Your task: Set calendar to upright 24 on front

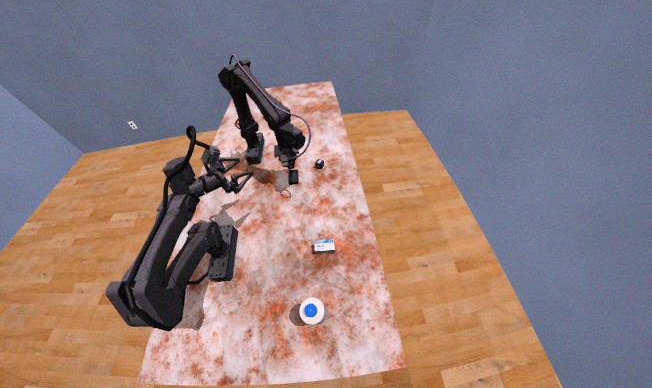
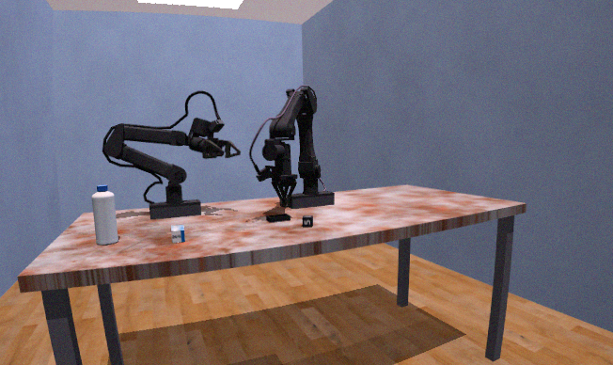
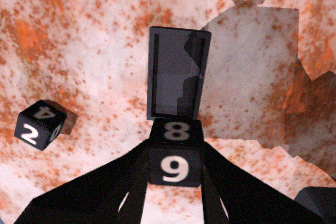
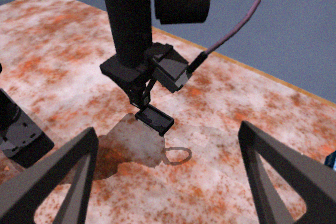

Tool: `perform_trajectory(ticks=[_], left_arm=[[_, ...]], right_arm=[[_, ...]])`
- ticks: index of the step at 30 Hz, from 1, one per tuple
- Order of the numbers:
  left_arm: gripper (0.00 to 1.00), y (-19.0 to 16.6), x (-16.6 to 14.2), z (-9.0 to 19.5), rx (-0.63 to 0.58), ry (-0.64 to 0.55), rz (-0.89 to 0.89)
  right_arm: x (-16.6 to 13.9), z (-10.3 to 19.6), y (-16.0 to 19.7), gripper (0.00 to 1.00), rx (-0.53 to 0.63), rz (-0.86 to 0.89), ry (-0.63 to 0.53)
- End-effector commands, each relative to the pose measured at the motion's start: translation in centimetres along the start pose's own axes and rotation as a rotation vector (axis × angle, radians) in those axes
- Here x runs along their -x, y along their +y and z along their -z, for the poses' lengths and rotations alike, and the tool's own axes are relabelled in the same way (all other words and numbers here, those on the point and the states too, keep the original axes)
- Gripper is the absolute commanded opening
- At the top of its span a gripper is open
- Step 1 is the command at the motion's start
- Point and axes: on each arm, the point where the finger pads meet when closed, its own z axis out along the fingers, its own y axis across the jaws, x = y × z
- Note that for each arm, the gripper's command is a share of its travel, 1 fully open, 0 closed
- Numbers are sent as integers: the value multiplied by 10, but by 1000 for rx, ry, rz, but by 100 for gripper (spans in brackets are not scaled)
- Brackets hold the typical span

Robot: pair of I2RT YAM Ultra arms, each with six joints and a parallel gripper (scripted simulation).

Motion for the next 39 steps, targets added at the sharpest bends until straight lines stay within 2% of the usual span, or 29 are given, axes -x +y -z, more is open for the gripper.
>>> perform_trajectory(ticks=[1,11,14,18,20,23,37,39], left_arm=[[26,6,8,9,9,-17,-73],[26,12,15,-3,36,-46,-62],[26,4,6,-11,6,-14,-70],[26,4,6,-9,8,-17,-68],[26,13,24,-8,37,-63,-46],[26,6,24,-16,11,-34,-69],[26,8,23,-13,22,-35,-64],[26,15,30,-7,56,-74,-49]], right_arm=[[9,1,-1,100,-11,-15,-15],[9,1,-1,100,-11,-15,-15],[9,1,-1,100,-11,-15,-15],[9,1,-1,100,-11,-15,-15],[9,1,-1,100,-11,-15,-15],[9,1,-1,100,-11,-15,-15],[9,1,-1,100,-11,-15,-15],[9,1,-1,100,-11,-15,-15]])
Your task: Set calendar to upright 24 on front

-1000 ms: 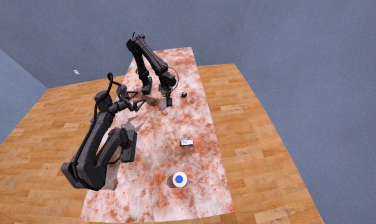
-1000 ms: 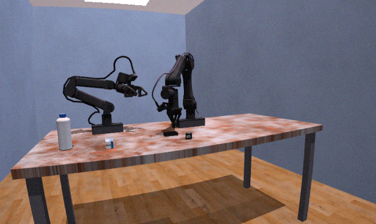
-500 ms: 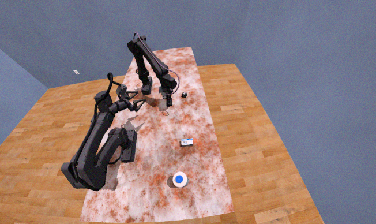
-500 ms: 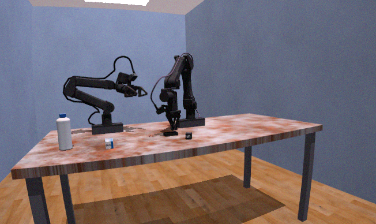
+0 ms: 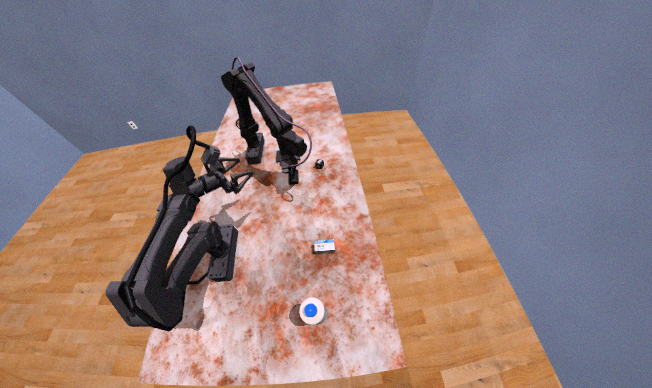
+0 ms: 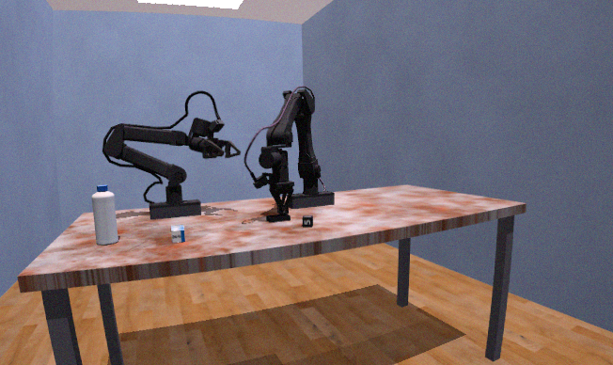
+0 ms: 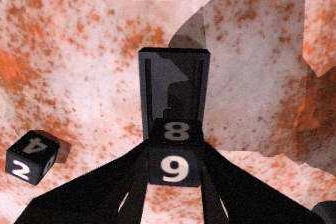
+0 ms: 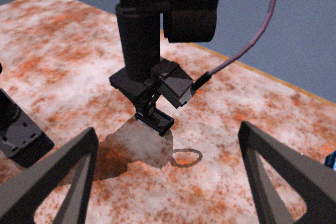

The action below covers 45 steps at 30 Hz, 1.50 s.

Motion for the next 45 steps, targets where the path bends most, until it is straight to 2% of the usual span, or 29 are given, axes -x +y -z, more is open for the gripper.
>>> perform_trajectory(ticks=[1,11,13,25,32,35,41,43,44,45], left_arm=[[26,14,14,18,63,-69,16],[26,14,14,18,63,-69,11],[26,3,2,4,19,-21,1],[26,9,7,-17,38,-41,3],[26,1,-1,-29,6,-16,3],[26,6,8,-10,21,-31,4],[26,6,7,-8,17,-28,5],[49,6,7,-8,17,-28,5],[55,6,7,-8,17,-28,5],[55,6,8,-7,19,-30,8]], right_arm=[[9,1,-1,100,-11,-15,-15],[9,1,-1,100,-11,-15,-15],[9,1,-1,100,-11,-15,-15],[9,1,-1,100,-11,-15,-15],[9,1,-1,100,-11,-15,-15],[9,1,-1,100,-11,-15,-15],[9,1,-1,100,-11,-15,-15],[9,1,-1,100,-11,-15,-15],[9,1,-1,100,-11,-15,-15],[9,1,-1,100,-11,-15,-15]])
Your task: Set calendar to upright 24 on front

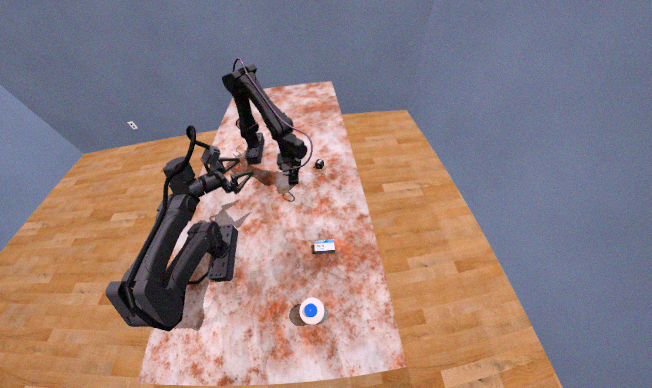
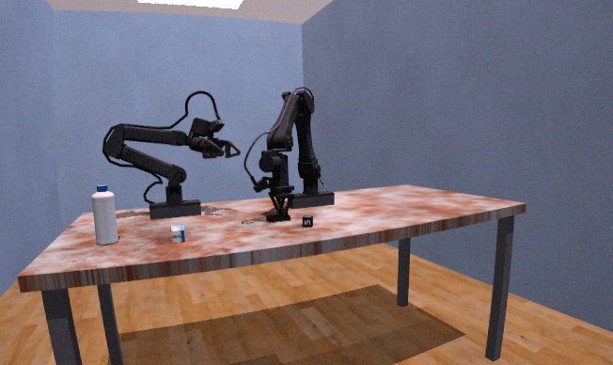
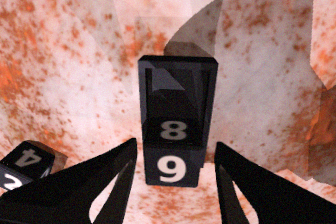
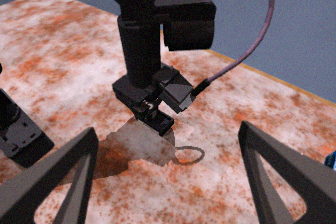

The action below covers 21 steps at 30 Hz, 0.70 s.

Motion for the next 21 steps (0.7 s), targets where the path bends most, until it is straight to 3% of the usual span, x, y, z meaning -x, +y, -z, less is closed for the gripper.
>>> perform_trajectory(ticks=[1,18,19,21], left_arm=[[55,3,8,11,16,-27,4],[55,3,13,39,42,-55,3],[64,7,12,38,36,-47,-3],[64,9,12,49,45,-52,-4]], right_arm=[[9,1,-1,100,-11,-15,-15],[9,1,-1,100,-11,-15,-15],[9,1,-1,100,-11,-15,-15],[9,1,-1,100,-11,-15,-15]])
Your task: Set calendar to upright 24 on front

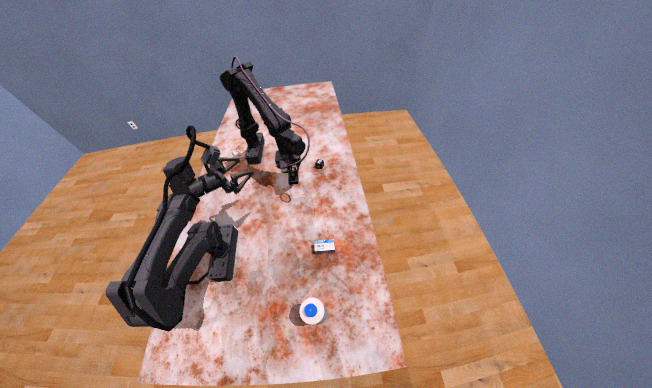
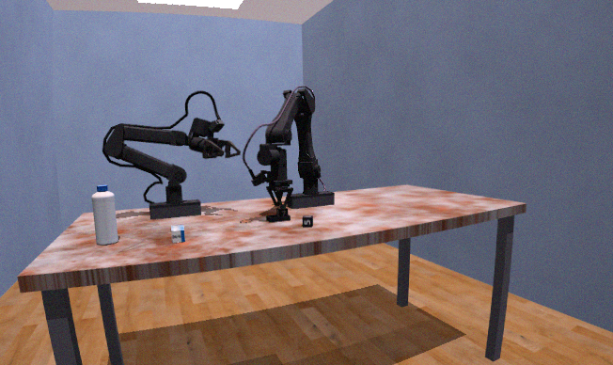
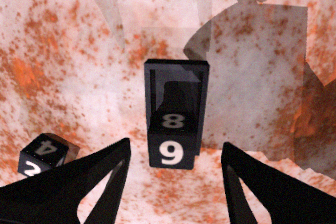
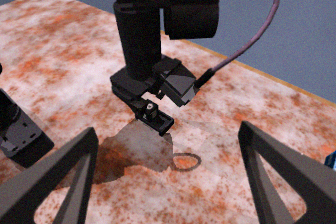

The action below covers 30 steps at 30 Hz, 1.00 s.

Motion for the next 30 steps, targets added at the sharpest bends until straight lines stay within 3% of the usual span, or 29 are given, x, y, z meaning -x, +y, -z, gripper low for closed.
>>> perform_trajectory(ticks=[1,5,9,17,18,24,30], left_arm=[[64,11,7,35,32,-37,-2],[64,10,5,69,33,-35,1],[64,9,4,81,33,-35,0],[64,6,-3,64,-2,0,6],[55,6,-3,65,0,-1,28],[55,19,1,62,6,-16,163],[55,66,-6,45,18,-27,517]], right_arm=[[9,1,-1,100,-11,-15,-15],[9,1,-1,100,-11,-15,-15],[9,1,-1,100,-11,-15,-15],[9,1,-1,100,-11,-15,-15],[9,1,-1,100,-11,-15,-15],[9,1,-1,100,-11,-15,-15],[9,1,-1,100,-11,-15,-15]])
